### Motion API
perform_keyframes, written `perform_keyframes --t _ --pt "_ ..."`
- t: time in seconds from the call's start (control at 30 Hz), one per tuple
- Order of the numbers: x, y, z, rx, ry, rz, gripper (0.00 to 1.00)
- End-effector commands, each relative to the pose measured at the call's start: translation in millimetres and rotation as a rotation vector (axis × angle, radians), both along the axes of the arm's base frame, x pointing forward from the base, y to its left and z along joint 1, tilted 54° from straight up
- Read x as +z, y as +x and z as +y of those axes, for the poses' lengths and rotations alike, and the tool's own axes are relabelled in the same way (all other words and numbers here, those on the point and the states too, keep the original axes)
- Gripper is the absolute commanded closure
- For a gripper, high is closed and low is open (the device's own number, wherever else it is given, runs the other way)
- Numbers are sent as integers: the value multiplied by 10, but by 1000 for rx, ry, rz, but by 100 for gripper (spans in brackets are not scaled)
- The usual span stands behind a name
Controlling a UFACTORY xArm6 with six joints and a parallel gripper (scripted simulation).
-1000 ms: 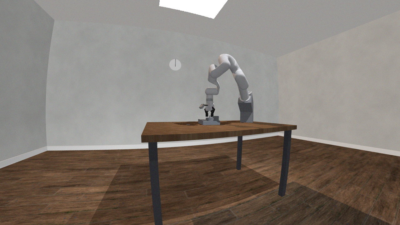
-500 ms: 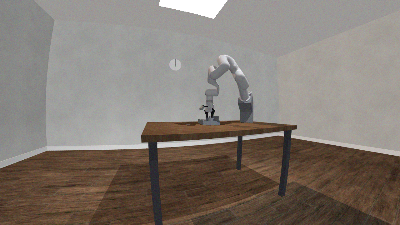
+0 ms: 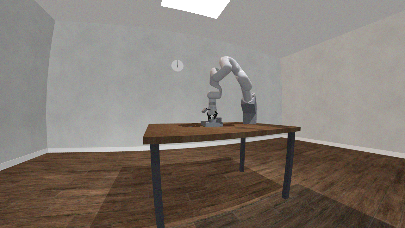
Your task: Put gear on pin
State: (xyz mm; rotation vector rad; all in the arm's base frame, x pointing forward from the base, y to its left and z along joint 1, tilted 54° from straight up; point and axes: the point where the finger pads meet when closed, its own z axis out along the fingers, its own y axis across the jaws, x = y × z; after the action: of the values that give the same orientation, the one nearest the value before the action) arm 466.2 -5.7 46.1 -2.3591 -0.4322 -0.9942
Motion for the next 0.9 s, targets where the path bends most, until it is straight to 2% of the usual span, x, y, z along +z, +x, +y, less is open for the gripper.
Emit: perform_keyframes --t 0.0,0.73,0.77,0.87 --pt "-11 18 7 -1 -1 -1 7" --pt "-19 26 15 -1 -1 -1 7" --pt "-19 26 15 -1 -1 -1 100" --pt "-19 26 15 -1 -1 -1 100"
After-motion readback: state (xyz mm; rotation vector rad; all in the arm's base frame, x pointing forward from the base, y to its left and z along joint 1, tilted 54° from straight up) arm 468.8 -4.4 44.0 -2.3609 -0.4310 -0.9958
